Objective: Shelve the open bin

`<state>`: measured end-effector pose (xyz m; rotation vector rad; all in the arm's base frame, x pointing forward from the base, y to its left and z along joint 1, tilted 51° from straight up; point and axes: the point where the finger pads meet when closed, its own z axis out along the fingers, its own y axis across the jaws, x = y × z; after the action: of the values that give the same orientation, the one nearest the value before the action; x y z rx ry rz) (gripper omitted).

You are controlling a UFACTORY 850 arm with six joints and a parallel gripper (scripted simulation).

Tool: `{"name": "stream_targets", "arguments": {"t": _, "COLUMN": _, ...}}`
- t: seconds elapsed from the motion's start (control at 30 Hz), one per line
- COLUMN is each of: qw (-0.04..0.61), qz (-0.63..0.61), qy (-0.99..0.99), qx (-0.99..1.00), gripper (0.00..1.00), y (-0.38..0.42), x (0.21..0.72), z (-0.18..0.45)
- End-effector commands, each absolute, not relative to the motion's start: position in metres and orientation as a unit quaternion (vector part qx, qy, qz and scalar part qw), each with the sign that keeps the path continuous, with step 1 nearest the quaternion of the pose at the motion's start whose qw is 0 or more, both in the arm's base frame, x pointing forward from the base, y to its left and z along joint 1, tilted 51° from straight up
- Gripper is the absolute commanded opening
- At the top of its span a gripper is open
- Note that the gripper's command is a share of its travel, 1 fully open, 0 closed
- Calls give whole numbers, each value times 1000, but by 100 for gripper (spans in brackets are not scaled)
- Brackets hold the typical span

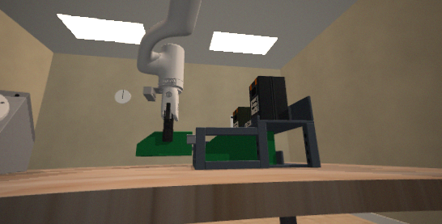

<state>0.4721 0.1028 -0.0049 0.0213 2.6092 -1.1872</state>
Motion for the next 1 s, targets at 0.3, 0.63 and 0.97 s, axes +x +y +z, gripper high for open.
{"name": "stream_targets", "arguments": {"t": 0.3, "qw": 138, "qz": -410, "qy": 902, "qx": 7, "gripper": 0, "y": 104, "x": 474, "z": -4}}
{"name": "stream_targets", "arguments": {"t": 0.63, "qw": 138, "qz": -410, "qy": 902, "qx": 7, "gripper": 0, "y": 103, "x": 471, "z": -5}}
{"name": "stream_targets", "arguments": {"t": 0.97, "qw": 138, "qz": -410, "qy": 902, "qx": 7, "gripper": 0, "y": 99, "x": 469, "z": -9}}
